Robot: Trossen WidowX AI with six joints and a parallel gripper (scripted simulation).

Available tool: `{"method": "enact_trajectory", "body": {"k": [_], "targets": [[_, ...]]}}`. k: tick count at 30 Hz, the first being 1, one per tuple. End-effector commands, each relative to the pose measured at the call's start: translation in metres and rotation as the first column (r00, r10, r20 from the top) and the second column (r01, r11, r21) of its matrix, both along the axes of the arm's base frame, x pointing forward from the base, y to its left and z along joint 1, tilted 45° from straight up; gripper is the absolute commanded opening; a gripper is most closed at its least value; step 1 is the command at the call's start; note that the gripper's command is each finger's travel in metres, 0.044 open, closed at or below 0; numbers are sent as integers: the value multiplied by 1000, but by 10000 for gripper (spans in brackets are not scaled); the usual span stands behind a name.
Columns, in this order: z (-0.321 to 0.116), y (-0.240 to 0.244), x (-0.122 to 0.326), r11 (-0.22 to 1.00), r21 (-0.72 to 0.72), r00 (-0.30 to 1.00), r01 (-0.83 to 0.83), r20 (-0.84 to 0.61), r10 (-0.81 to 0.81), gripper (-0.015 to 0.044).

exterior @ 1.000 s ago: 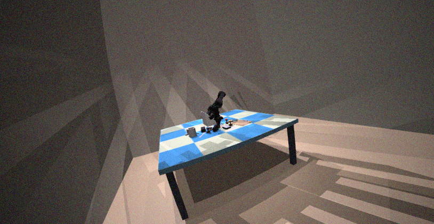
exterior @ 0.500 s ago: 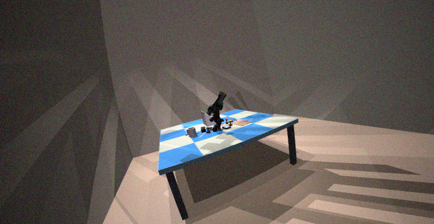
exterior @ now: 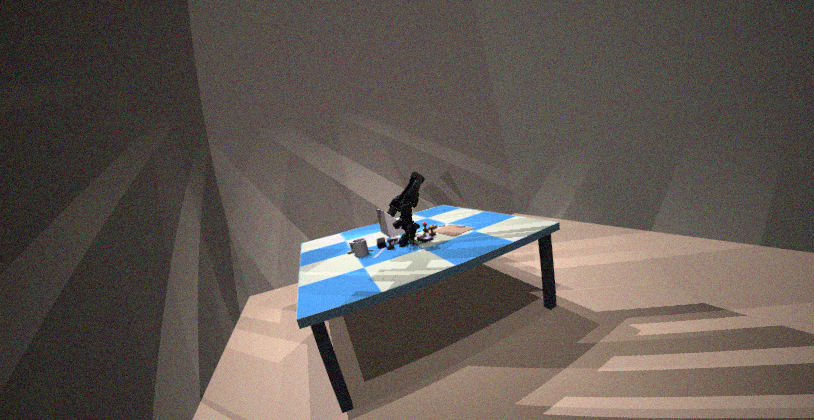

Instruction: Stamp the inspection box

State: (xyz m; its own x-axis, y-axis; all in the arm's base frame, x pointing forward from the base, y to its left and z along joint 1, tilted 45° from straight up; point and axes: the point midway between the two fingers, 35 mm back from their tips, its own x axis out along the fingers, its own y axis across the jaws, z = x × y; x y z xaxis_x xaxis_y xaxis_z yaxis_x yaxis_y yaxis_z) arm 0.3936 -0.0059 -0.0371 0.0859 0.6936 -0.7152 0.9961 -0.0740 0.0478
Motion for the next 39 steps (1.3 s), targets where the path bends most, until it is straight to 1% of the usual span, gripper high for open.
{"method": "enact_trajectory", "body": {"k": [1,6,9,39], "targets": [[7,-9,1,1000,-2,1000,1,1,-1,253],[62,-65,-4,1000,-5,1000,6,-3,-6,253],[82,-82,-10,1000,-1,1000,7,-4,-7,253],[83,-81,-10,1000,3,1000,11,-7,-11,253]]}}
